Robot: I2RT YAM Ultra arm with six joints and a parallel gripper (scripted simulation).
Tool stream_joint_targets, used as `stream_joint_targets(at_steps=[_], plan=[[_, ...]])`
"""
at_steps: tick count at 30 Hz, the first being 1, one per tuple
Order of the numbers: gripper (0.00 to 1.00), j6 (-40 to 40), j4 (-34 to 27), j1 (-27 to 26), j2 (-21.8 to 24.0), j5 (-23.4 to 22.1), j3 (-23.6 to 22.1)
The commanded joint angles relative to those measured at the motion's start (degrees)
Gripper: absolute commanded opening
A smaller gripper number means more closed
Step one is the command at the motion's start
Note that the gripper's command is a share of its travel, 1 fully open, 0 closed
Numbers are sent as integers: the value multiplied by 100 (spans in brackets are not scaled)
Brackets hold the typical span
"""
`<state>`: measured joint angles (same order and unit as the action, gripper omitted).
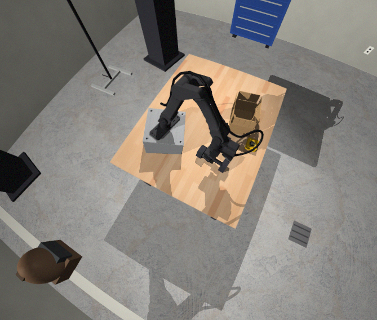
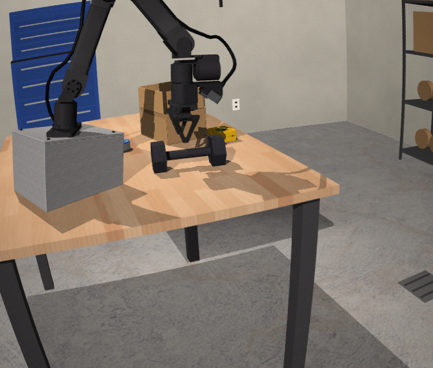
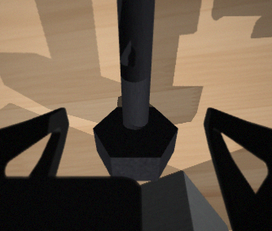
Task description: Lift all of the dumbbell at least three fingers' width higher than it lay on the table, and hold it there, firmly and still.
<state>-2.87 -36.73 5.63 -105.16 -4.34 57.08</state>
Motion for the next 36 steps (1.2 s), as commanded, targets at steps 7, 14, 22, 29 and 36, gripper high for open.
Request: stream_joint_targets(at_steps=[7,14,22,29,36], plan=[[100,-95,758,80,-390,-8,-225],[100,-112,1014,96,-602,0,-269],[100,-130,1304,114,-843,11,-313],[100,-136,1418,121,-842,13,-258],[100,-134,1435,123,-896,15,-272]])
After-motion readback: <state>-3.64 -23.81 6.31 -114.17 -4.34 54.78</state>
